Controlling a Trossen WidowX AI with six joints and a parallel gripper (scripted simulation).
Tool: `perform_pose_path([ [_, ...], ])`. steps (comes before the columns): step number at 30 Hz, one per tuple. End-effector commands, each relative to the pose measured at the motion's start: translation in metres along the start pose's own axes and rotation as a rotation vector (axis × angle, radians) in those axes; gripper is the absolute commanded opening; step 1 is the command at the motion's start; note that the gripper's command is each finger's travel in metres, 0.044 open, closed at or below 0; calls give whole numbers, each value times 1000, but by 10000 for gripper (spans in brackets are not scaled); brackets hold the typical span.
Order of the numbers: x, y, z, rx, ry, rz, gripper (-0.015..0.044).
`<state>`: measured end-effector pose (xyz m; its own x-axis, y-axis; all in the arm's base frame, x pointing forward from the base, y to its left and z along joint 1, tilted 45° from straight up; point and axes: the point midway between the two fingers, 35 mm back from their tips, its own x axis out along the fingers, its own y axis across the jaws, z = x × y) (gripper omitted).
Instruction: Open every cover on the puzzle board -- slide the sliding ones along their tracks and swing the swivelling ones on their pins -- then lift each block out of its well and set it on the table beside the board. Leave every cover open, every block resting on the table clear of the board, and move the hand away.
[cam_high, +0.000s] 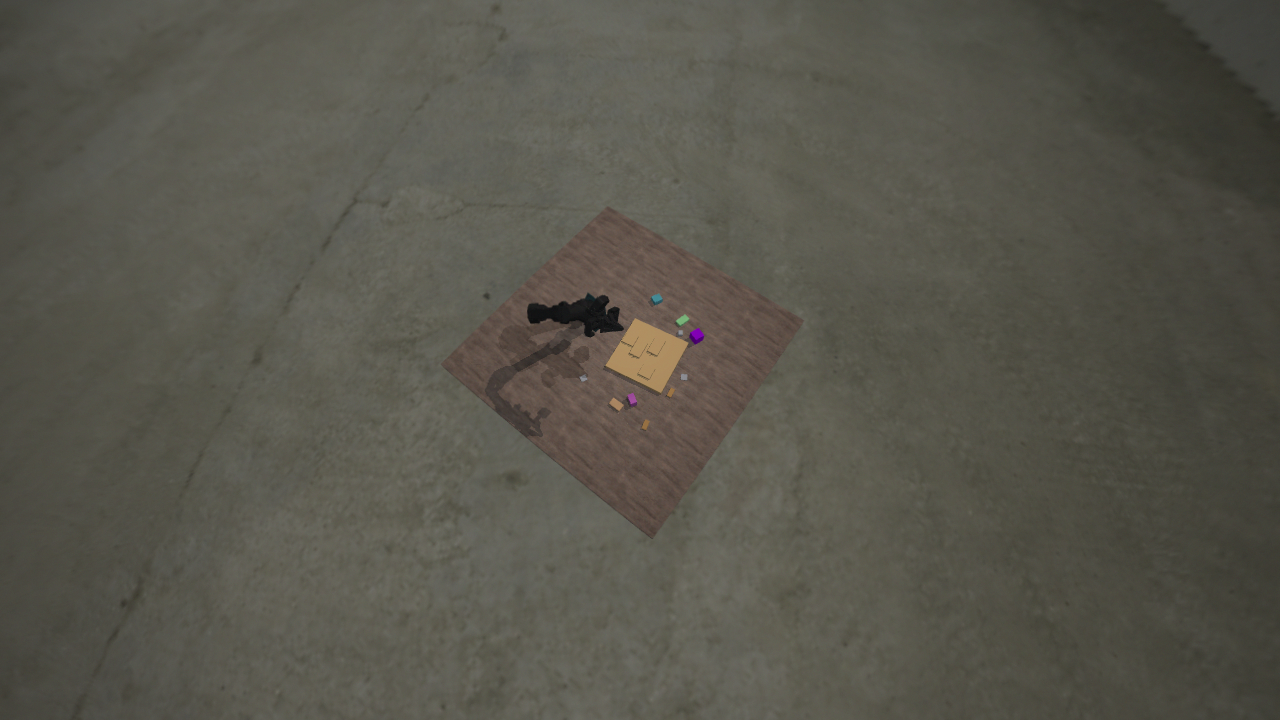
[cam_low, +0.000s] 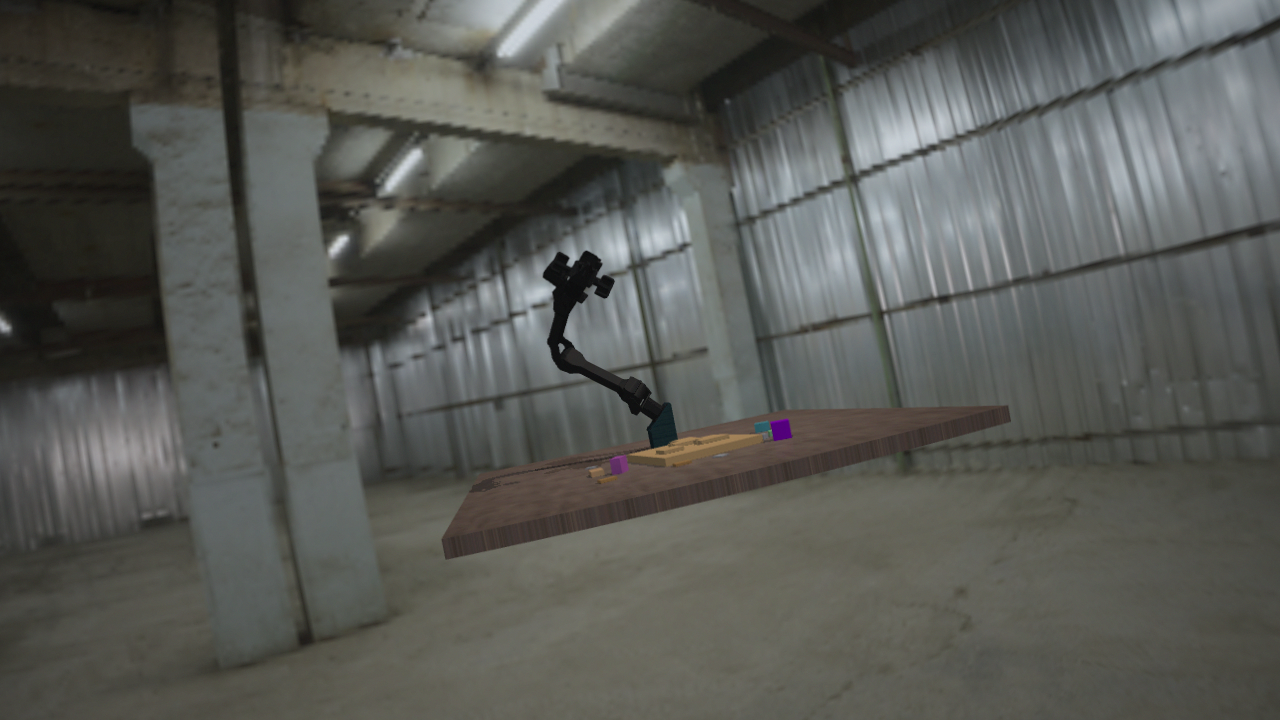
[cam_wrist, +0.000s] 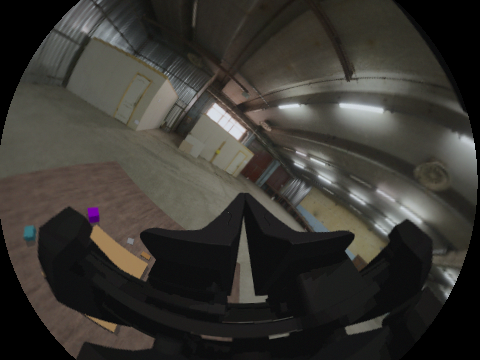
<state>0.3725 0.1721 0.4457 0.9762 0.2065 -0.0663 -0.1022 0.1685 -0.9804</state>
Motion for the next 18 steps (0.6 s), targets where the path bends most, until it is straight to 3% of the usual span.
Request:
perform_pose_path([
  [1, 12, 19, -9, 29, 46, 54, 0],
  [18, 44, 90, -55, 166, 257, 233, 0],
])
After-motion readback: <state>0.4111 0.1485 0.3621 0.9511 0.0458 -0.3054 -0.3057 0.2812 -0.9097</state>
